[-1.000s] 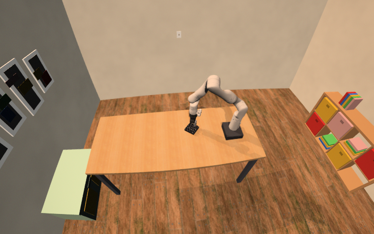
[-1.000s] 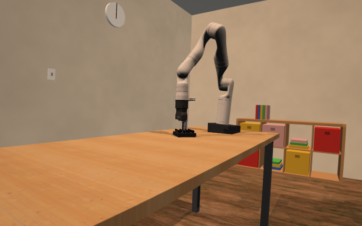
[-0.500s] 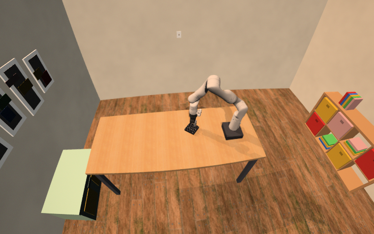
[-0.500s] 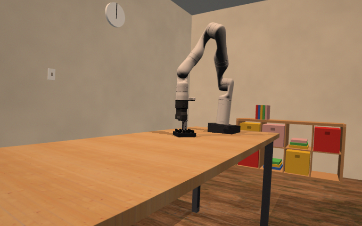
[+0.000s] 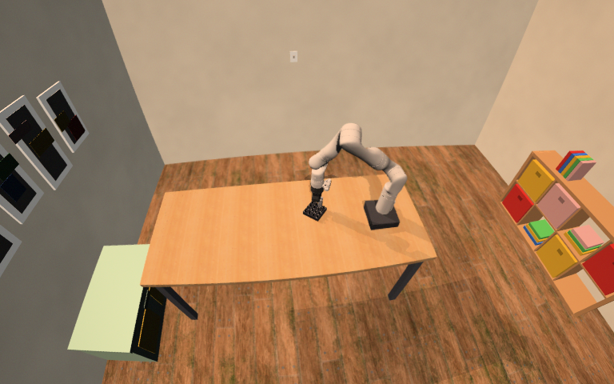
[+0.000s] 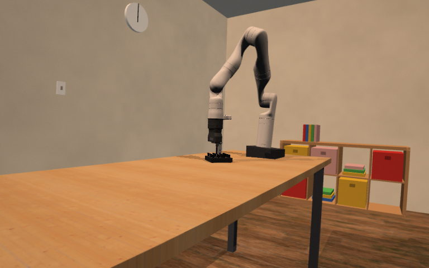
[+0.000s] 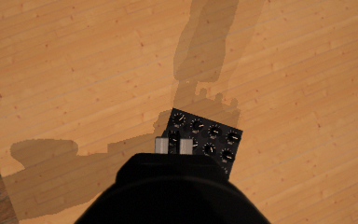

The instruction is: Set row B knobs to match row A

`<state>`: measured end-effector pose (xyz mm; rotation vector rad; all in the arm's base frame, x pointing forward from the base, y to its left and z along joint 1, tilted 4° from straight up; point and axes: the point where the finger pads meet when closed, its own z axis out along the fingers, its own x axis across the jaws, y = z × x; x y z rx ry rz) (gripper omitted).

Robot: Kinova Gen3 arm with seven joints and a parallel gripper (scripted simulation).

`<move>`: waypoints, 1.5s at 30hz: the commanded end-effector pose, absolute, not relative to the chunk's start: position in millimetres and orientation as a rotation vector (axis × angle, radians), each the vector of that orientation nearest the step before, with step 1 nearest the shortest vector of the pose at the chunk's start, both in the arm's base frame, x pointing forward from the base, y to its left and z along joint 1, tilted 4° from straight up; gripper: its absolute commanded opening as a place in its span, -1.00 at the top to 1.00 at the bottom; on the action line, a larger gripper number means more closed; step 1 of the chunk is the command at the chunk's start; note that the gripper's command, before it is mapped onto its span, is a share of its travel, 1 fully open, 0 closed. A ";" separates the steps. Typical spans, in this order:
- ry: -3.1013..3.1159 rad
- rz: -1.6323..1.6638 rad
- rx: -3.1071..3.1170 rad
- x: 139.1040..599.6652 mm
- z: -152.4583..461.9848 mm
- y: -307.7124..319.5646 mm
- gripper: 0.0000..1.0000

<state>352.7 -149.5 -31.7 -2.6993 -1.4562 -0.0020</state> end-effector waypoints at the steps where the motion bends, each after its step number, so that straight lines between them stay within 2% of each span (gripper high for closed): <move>1: -1.463 -0.004 -2.697 353.3 -31.2 -149.7 0.40; 24: -1.741 -0.016 -2.527 353.3 -31.2 -149.7 0.40; 45: -2.254 -0.040 -2.089 353.3 -31.2 -149.7 0.40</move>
